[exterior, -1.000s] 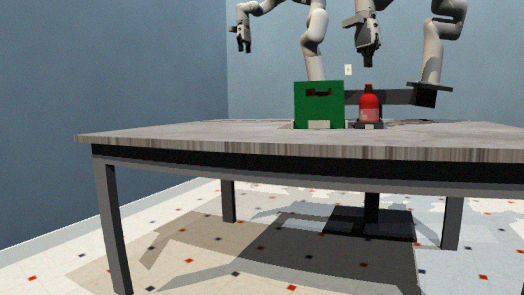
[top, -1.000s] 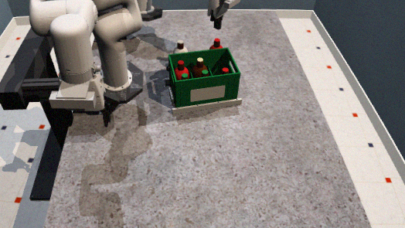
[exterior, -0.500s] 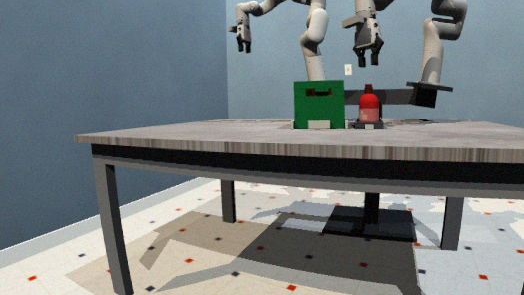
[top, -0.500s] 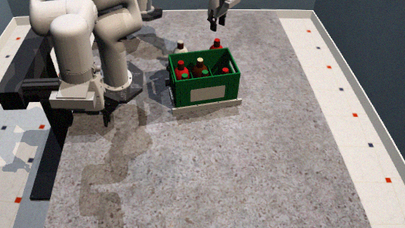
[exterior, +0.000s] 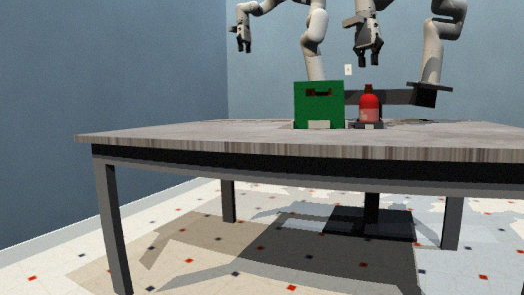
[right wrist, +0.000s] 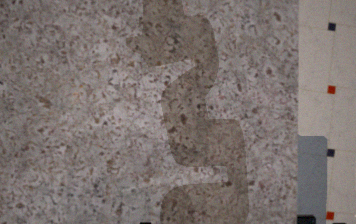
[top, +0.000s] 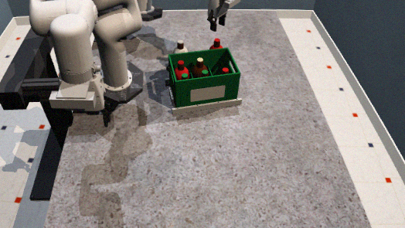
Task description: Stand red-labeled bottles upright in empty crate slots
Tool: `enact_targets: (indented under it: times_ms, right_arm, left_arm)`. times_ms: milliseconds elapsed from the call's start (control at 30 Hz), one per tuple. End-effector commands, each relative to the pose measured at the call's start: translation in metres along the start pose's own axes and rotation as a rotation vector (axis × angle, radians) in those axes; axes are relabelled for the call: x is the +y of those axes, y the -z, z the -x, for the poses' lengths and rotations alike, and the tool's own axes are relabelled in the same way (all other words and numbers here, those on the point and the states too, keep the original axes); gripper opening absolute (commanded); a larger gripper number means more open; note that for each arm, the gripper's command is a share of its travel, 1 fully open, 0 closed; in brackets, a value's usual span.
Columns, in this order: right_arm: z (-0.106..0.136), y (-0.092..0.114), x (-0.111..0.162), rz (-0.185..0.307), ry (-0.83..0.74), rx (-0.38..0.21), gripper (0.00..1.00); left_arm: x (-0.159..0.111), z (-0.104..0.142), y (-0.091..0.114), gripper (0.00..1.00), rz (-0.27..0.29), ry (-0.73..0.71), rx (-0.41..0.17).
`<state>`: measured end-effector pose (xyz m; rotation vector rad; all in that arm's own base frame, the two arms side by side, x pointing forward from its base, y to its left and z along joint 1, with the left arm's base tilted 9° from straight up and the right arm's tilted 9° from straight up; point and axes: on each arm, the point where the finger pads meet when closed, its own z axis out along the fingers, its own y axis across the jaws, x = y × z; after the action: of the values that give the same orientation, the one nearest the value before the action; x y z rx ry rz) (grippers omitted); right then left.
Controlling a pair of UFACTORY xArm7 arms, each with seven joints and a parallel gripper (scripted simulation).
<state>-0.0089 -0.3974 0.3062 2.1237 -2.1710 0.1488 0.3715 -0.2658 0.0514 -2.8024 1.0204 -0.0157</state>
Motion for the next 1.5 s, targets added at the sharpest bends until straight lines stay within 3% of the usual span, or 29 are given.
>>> enact_targets:
  times_ms: [0, 667, 1467]
  right_arm:
    - [-0.001, 0.001, 0.000, -0.001, 0.000, 0.004, 1.00]
    - [-0.001, 0.001, 0.000, -0.001, 0.000, 0.004, 1.00]
    - [-0.001, 0.001, 0.000, -0.001, 0.000, 0.004, 1.00]
  left_arm:
    - [0.000, -0.001, 0.001, 0.66, 0.000, 0.000, 0.003]
    - [0.000, -0.001, -0.004, 0.66, 0.000, 0.000, 0.003]
    - [0.000, -0.002, -0.032, 0.66, 0.000, 0.000, 0.003]
